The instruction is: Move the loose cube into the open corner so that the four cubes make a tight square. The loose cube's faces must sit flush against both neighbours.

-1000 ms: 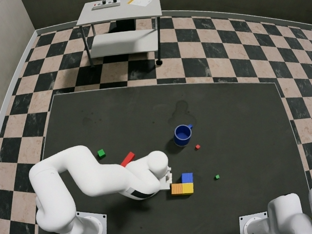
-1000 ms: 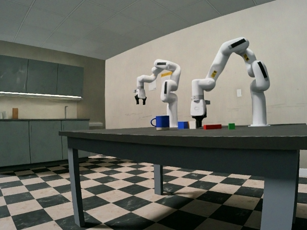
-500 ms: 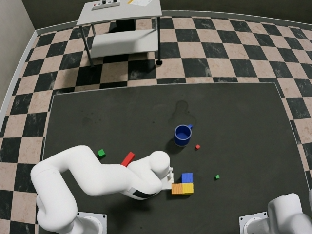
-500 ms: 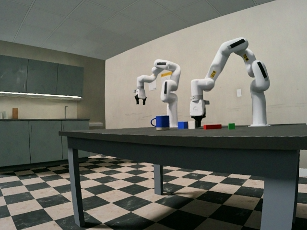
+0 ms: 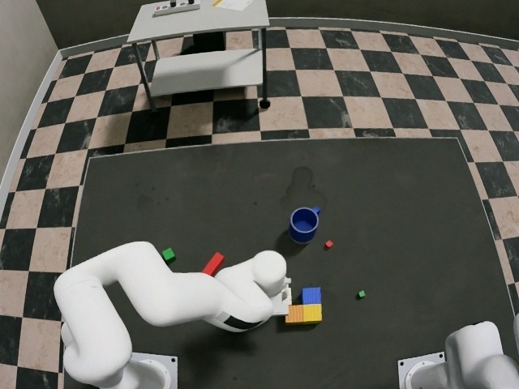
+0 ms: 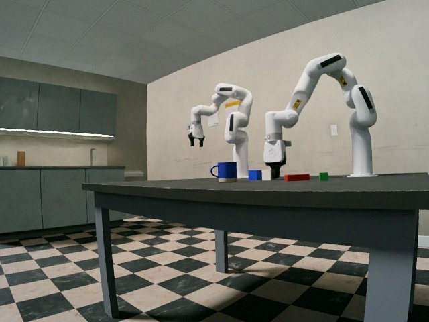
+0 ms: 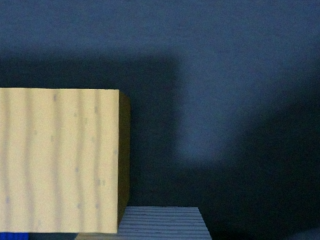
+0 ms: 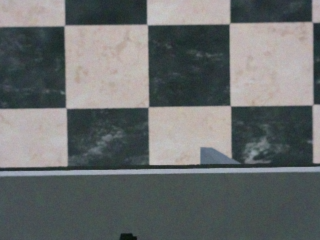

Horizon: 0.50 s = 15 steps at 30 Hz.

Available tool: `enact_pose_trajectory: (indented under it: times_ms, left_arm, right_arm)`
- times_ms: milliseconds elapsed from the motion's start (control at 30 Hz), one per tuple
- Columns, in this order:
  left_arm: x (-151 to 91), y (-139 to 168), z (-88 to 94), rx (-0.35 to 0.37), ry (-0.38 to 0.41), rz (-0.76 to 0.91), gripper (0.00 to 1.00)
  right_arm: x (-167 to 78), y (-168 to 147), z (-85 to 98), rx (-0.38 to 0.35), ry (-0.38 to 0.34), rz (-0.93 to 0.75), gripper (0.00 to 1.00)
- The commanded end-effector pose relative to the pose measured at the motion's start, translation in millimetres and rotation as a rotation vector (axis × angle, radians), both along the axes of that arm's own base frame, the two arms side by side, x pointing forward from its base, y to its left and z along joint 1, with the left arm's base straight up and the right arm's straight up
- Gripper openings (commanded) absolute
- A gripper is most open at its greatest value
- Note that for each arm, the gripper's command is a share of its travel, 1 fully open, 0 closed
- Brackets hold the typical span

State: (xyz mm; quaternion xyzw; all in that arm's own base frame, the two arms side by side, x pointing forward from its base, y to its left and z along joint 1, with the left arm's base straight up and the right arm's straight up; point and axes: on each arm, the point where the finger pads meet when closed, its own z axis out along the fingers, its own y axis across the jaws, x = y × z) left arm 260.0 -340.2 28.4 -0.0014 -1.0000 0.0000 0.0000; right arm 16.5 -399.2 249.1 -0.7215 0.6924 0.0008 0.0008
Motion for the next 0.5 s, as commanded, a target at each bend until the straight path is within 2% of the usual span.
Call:
enact_pose_trajectory:
  times_ms: [0,467]
  left_arm:
    - [0.5,-3.4,0.9,-0.002,-0.001,0.000,0.00]
    - [0.5,-10.7,0.9,-0.002,-0.001,0.000,0.00]
  right_arm:
    - [0.0,-0.5,0.9,-0.002,0.000,0.000,1.00]
    - [0.0,-0.5,0.9,-0.002,0.000,0.000,1.00]
